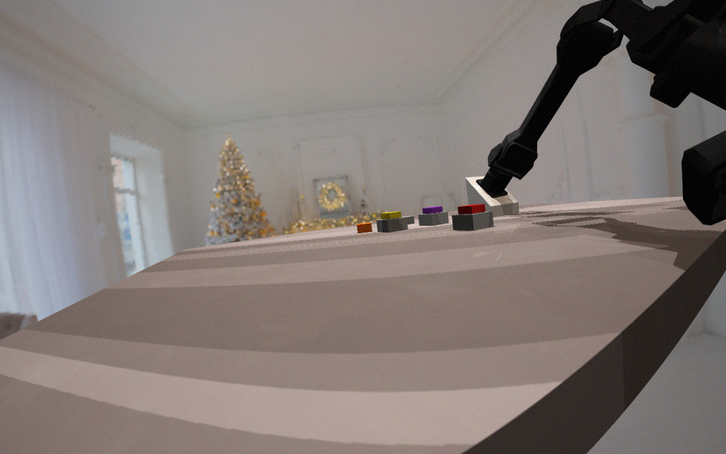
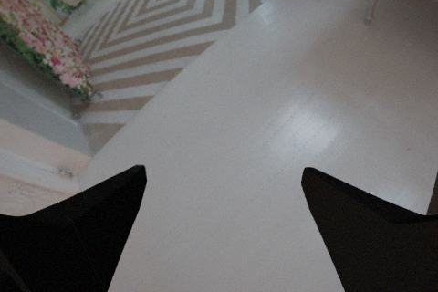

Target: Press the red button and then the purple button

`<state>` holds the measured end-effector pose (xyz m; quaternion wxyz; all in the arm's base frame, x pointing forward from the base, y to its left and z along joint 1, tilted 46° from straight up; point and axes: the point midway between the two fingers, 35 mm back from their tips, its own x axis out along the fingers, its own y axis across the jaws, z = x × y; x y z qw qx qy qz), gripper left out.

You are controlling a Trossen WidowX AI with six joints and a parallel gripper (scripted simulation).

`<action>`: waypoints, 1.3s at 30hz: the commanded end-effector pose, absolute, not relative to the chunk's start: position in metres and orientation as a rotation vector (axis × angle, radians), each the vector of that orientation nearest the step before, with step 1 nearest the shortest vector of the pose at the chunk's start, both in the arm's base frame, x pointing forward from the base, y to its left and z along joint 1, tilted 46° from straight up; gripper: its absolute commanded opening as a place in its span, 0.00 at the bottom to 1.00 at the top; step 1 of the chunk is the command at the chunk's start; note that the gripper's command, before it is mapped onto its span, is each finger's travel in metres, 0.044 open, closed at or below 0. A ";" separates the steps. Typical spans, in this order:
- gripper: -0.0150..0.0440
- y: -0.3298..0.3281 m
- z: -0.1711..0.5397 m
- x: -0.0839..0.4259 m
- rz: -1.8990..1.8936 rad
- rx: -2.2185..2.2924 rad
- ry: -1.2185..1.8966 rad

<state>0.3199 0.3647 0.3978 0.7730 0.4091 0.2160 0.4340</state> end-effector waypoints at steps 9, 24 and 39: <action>0.93 0.202 0.245 0.381 0.573 0.435 0.841; 0.93 0.034 0.161 0.271 0.510 0.497 1.368; 0.71 0.044 0.139 0.230 0.563 0.679 1.428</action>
